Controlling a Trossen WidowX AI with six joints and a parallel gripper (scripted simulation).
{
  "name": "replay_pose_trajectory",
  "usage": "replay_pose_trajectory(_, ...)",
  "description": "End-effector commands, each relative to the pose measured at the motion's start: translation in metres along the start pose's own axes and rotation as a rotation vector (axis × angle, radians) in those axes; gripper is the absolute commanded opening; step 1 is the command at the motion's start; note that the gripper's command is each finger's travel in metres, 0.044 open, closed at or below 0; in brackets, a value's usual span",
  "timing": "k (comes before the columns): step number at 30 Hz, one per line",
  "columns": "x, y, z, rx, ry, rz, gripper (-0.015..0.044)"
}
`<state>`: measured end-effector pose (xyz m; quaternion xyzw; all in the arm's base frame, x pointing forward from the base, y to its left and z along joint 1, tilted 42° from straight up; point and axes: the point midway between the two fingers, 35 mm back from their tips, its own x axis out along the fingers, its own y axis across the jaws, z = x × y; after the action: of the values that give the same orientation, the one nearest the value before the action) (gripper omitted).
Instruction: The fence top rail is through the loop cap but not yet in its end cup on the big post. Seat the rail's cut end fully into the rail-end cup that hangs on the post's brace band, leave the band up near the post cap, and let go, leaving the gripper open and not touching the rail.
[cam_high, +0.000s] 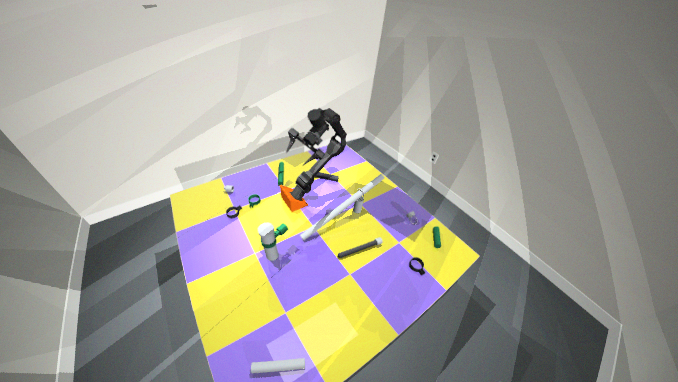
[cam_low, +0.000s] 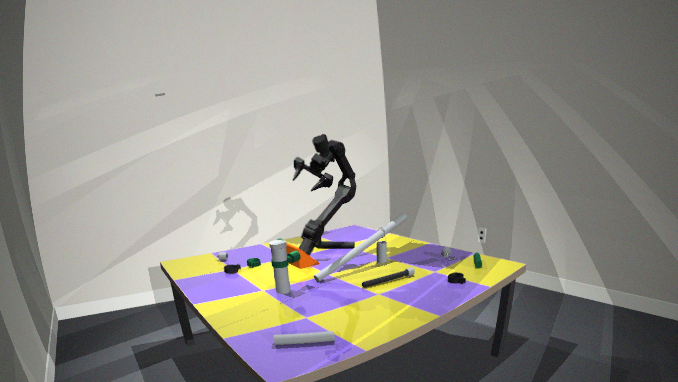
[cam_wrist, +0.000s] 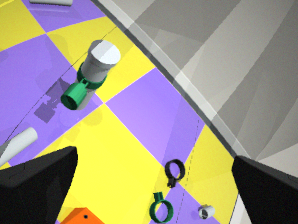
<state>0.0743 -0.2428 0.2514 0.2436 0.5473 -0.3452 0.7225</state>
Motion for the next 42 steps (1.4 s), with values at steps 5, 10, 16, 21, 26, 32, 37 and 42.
replay_pose_trajectory(5, 0.071, 0.105, 0.010, -0.329, 0.072, 0.607, 0.0440)
replay_pose_trajectory(10, 0.090, 0.159, 0.003, -0.418, 0.067, 0.923, 0.0440)
replay_pose_trajectory(16, 0.091, 0.161, 0.003, -0.420, 0.067, 0.935, 0.0440)
replay_pose_trajectory(21, 0.096, 0.157, 0.006, -0.490, 0.035, 0.943, 0.0440)
replay_pose_trajectory(26, 0.120, 0.140, 0.018, -0.802, -0.115, 0.973, 0.0440)
replay_pose_trajectory(32, 0.158, 0.114, 0.029, -1.232, -0.355, 0.995, 0.0440)
replay_pose_trajectory(37, 0.191, 0.091, 0.031, -1.579, -0.585, 0.986, 0.0440)
replay_pose_trajectory(42, 0.210, 0.080, 0.030, -1.763, -0.727, 0.966, 0.0440)
